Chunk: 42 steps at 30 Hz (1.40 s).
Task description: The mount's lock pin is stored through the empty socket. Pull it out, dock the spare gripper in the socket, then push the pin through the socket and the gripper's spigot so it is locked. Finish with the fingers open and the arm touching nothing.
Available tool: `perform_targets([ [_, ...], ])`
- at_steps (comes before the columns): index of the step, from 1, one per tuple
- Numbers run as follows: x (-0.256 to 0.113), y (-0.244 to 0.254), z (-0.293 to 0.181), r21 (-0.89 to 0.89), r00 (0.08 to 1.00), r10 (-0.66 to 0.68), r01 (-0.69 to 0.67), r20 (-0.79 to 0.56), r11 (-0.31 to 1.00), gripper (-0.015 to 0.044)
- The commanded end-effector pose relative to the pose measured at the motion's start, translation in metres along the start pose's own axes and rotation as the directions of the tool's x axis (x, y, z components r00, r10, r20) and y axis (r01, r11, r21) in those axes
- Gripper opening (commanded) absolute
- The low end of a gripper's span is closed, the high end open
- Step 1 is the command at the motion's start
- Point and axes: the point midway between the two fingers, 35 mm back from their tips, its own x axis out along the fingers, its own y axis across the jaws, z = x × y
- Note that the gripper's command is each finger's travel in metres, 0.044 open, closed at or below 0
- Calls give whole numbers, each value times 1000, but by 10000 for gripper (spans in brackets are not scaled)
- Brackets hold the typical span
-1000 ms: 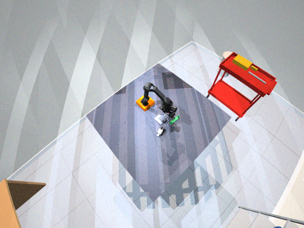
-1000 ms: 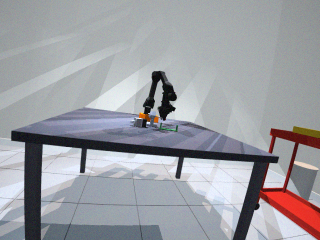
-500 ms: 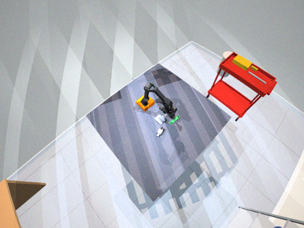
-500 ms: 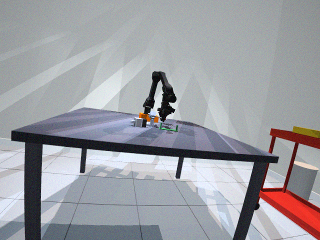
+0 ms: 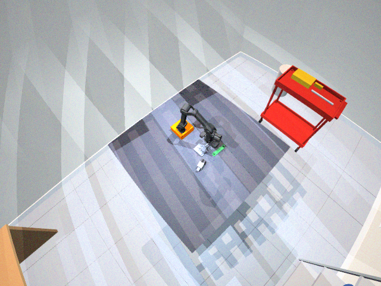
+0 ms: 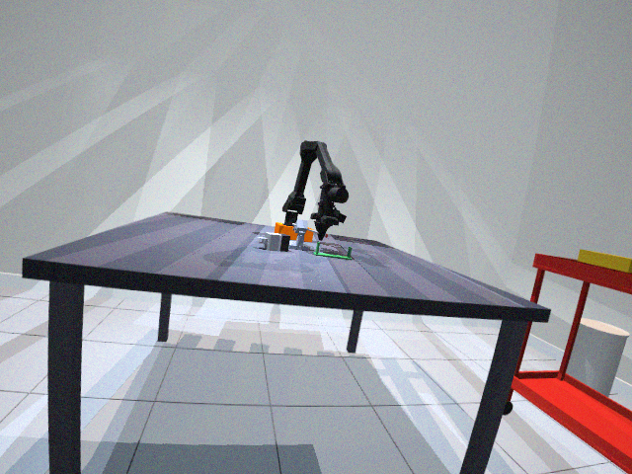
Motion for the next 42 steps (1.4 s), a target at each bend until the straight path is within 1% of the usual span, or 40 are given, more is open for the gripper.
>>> perform_targets([
  [1, 0, 0, 1, 4, 1000, 1, -2, 14, 1000, 0],
  [11, -10, -1, 4, 13, 987, 6, -8, 163, 1000, 0],
  [14, -11, -1, 7, 15, 982, 5, -8, 191, 1000, 0],
  [42, -17, -2, 27, 12, 980, 2, -4, 200, 1000, 0],
])
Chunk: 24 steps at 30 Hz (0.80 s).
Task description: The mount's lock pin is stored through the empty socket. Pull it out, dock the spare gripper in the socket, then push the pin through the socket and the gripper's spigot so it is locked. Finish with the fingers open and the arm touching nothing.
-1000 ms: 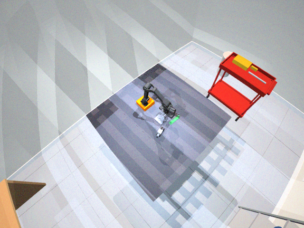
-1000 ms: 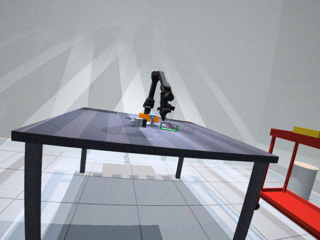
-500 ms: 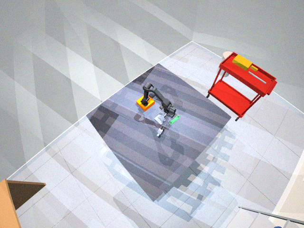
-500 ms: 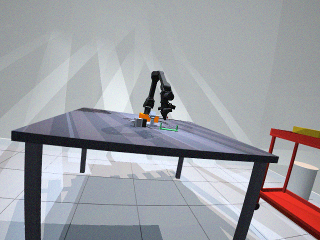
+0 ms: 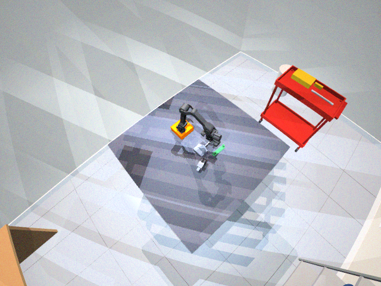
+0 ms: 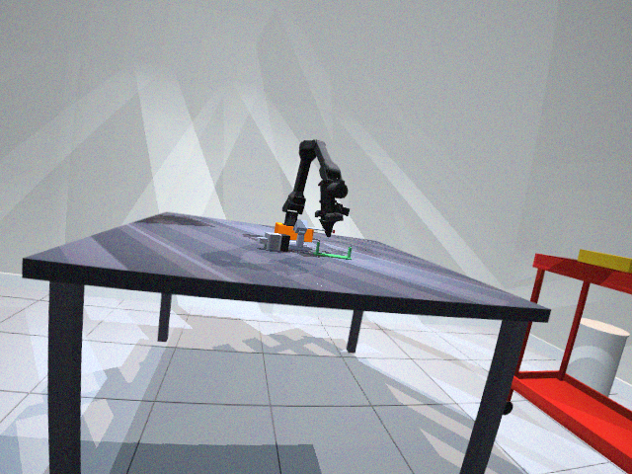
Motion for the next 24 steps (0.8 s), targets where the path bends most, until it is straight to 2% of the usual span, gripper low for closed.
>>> perform_targets([
  [1, 1, -1, 3, 3, 1000, 0, 0, 1, 1000, 0],
  [24, 5, -1, 24, 4, 1000, 3, -3, -3, 1000, 0],
])
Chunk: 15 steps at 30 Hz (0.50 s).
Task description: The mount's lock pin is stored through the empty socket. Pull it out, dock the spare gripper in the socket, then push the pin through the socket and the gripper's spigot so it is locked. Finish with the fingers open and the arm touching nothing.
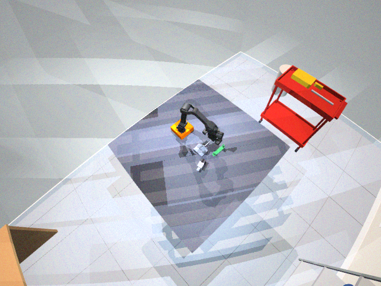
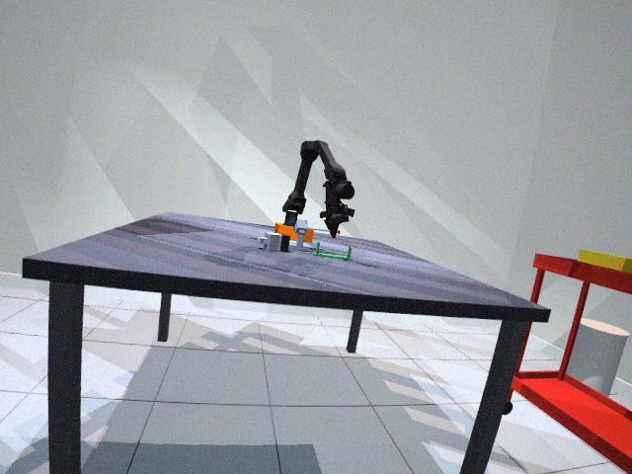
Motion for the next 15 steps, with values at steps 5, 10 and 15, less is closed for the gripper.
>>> perform_targets([
  [5, 0, -1, 7, 4, 1000, -1, 1, -5, 1000, 0],
  [10, 0, -1, 12, 3, 1000, -1, 1, -6, 1000, 0],
  [15, -1, -1, 17, 4, 1000, -1, 1, -6, 1000, 0],
])
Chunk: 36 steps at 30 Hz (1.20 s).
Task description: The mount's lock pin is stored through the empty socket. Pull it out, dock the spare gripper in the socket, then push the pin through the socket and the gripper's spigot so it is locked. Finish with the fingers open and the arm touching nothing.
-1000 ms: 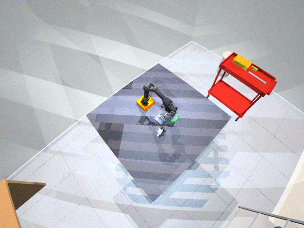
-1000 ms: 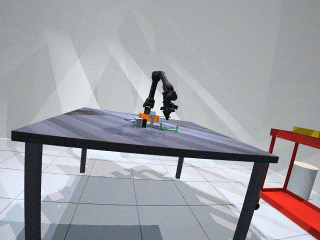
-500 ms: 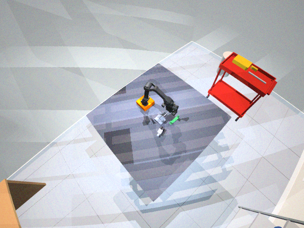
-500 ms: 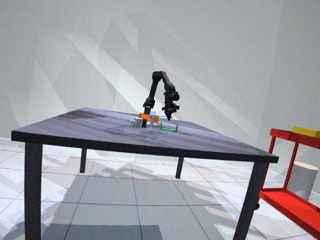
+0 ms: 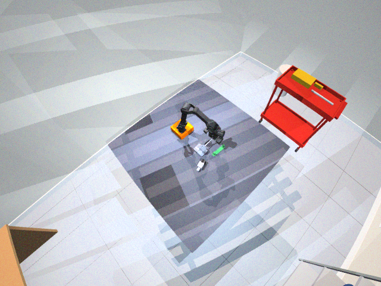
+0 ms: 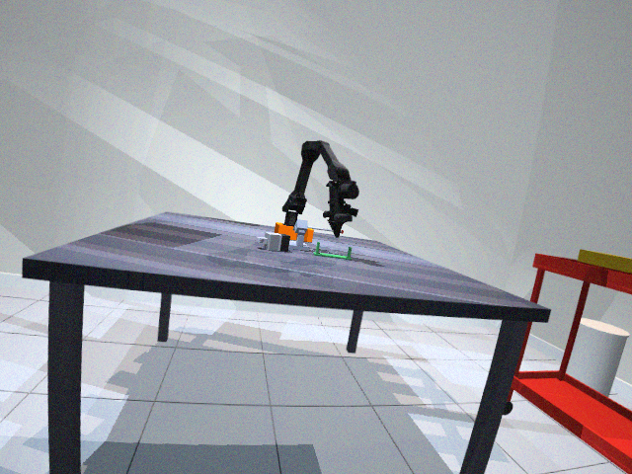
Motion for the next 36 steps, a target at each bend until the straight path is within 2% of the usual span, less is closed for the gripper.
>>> perform_targets([
  [1, 0, 0, 3, 4, 1000, 0, 0, -5, 1000, 0],
  [17, -2, 0, 18, 4, 1000, -1, 1, -7, 1000, 0],
  [30, -24, 1, 21, 2, 1000, 10, -9, -7, 1000, 0],
  [36, -18, 1, 20, 2, 1000, 11, -11, -7, 1000, 0],
])
